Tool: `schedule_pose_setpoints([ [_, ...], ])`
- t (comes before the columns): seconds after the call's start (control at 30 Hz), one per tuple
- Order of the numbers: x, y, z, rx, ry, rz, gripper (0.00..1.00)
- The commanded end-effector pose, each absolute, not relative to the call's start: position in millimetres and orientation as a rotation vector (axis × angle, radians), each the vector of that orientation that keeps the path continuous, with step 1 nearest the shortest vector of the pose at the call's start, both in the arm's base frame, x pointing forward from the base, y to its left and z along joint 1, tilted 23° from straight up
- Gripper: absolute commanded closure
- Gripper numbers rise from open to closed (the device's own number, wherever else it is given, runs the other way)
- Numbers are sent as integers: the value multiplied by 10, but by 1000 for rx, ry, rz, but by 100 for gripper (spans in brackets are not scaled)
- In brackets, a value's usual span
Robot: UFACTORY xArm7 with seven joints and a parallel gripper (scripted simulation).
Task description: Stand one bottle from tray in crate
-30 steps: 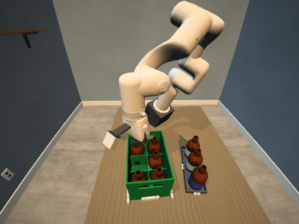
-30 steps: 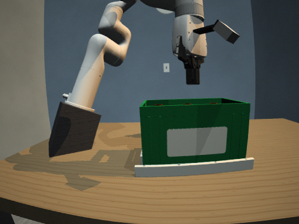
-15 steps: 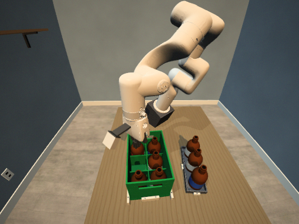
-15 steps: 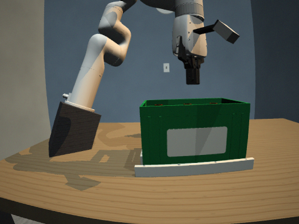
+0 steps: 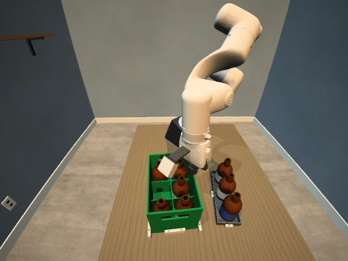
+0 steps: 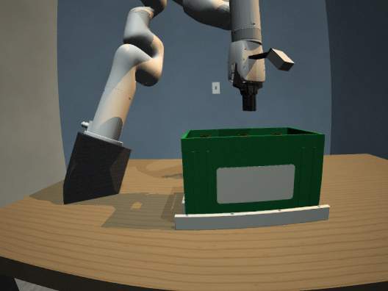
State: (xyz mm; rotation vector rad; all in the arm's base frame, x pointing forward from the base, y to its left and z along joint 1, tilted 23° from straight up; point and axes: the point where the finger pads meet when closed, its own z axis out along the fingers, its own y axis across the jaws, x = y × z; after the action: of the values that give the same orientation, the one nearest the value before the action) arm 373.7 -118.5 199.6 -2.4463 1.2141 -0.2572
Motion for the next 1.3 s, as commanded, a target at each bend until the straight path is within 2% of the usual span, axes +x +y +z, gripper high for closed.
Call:
schedule_pose_setpoints([
  [0.0,3688,-532,2161,-2411,1350,-259,100],
  [0.1,3675,-418,2176,-2409,1358,-259,100],
  [0.17,3633,7,2251,-2408,1362,-259,100],
  [0.2,3624,85,2267,-2408,1362,-259,35],
  [0.33,3582,510,2382,-2408,1362,-259,35],
  [1.27,3582,510,2382,-2408,1362,-259,35],
])
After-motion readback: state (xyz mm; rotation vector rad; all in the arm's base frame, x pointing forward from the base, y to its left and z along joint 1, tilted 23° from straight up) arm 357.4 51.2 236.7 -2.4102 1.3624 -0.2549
